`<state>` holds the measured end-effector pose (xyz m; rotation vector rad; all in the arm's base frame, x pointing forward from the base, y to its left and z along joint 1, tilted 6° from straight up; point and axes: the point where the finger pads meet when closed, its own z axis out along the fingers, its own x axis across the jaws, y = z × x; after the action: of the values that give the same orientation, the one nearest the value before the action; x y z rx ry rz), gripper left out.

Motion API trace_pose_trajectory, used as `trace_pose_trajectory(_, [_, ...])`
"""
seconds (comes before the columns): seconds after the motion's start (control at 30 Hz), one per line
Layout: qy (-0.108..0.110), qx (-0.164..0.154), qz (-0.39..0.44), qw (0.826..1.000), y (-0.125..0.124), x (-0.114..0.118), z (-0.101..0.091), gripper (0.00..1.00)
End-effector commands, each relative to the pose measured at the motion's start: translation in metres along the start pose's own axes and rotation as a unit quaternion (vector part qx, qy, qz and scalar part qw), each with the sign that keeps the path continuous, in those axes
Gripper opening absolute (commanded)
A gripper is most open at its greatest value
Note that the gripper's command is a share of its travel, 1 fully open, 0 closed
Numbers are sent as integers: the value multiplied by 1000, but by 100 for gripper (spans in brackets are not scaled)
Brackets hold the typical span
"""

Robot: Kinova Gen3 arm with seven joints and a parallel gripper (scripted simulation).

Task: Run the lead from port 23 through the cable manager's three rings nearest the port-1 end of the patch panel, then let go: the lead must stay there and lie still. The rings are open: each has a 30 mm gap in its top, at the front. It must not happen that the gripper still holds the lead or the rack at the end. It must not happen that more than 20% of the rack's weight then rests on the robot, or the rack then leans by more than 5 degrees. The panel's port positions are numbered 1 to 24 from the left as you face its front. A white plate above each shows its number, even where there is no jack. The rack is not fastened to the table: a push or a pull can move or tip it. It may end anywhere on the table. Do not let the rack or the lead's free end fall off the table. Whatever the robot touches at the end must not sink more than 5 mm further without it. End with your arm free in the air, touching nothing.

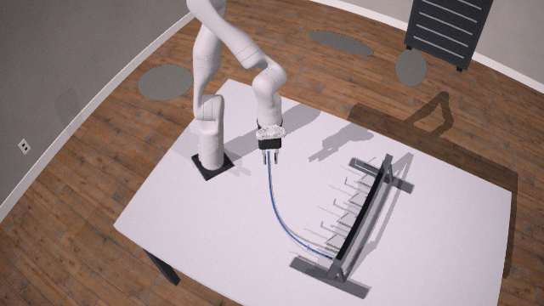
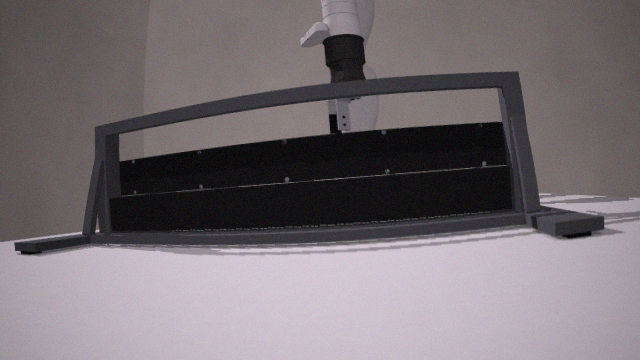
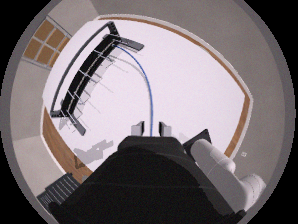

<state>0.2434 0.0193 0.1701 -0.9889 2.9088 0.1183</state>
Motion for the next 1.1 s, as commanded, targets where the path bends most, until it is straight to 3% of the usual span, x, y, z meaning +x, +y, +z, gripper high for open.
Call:
trace_pose_trajectory(0.0, [0, 0, 0, 1000, 0, 0, 0, 67])
trace_pose_trajectory(1.07, [-1, 0, 0, 1000, 0, 0, 8, 67])
